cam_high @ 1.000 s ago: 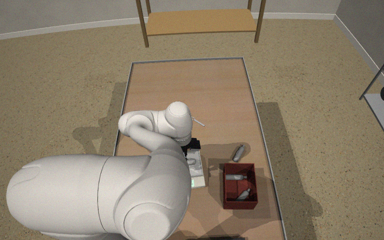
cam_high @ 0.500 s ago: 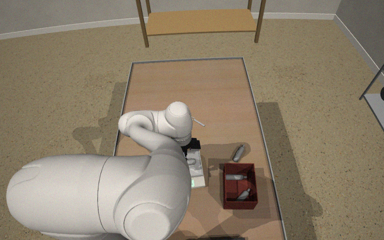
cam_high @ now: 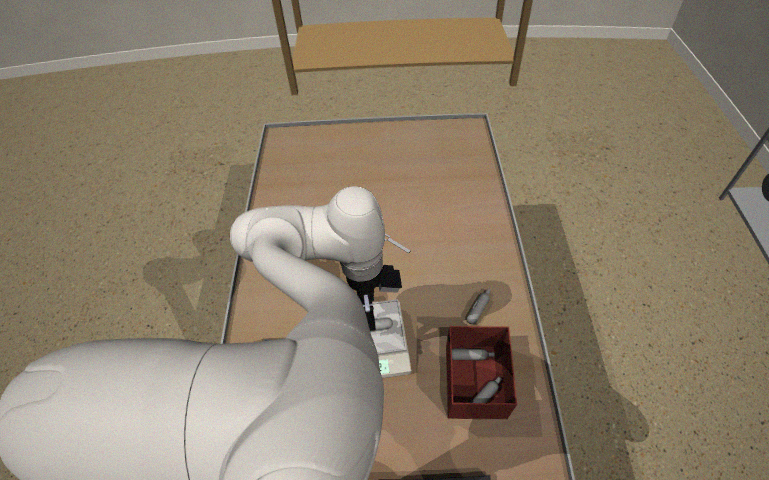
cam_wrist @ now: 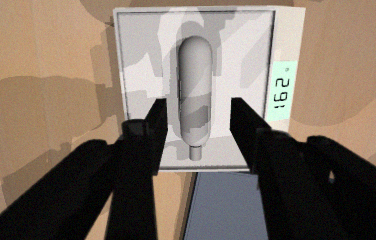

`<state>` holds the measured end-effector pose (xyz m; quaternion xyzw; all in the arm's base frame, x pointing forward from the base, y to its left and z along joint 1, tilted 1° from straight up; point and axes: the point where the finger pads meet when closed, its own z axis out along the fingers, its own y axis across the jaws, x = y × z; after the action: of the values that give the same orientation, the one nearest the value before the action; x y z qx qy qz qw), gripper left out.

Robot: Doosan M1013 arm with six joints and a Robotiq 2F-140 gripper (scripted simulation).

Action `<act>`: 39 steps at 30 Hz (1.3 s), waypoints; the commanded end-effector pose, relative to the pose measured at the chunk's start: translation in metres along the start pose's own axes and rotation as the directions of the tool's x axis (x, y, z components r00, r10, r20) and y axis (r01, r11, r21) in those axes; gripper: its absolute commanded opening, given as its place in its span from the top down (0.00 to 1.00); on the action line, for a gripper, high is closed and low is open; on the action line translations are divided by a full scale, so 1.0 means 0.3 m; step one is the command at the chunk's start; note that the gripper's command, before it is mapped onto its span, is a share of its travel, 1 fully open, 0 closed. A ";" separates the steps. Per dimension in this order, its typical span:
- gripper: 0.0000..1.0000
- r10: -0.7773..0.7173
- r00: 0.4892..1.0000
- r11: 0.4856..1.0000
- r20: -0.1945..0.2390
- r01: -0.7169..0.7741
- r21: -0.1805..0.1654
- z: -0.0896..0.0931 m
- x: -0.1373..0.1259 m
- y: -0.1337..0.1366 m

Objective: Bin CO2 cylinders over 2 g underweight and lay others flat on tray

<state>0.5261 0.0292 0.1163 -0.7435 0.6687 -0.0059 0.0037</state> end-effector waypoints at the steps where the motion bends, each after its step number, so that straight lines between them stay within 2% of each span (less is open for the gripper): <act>1: 0.60 0.000 1.000 1.000 0.000 0.000 0.001 -0.065 0.000 -0.002; 5: 0.60 0.000 1.000 1.000 0.000 0.000 0.001 -0.143 0.000 -0.002; 9: 0.60 0.000 1.000 1.000 0.000 0.000 0.001 -0.190 0.000 -0.002; 18: 0.60 0.005 1.000 1.000 0.000 -0.005 0.001 -0.204 0.000 -0.001; 21: 0.60 0.067 0.998 0.998 0.001 -0.067 0.001 -0.216 0.000 0.011; 24: 0.60 0.225 0.974 0.974 0.001 -0.225 0.001 -0.246 0.002 0.044; 26: 0.60 0.377 0.926 0.926 0.001 -0.377 0.001 -0.275 0.003 0.076; 30: 0.60 0.569 0.822 0.823 0.008 -0.569 -0.001 -0.343 0.004 0.160; 32: 0.60 0.569 0.822 0.823 0.008 -0.569 -0.001 -0.343 0.004 0.160; 33: 0.60 0.693 0.721 0.721 0.009 -0.693 -0.003 -0.361 0.004 0.183; 35: 0.60 0.752 0.659 0.659 0.014 -0.752 -0.006 -0.393 0.004 0.226; 39: 0.60 0.877 0.480 0.480 0.018 -0.877 -0.013 -0.440 0.003 0.296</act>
<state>0.4557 0.0212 0.2323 -0.4033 0.9148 0.0126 0.0172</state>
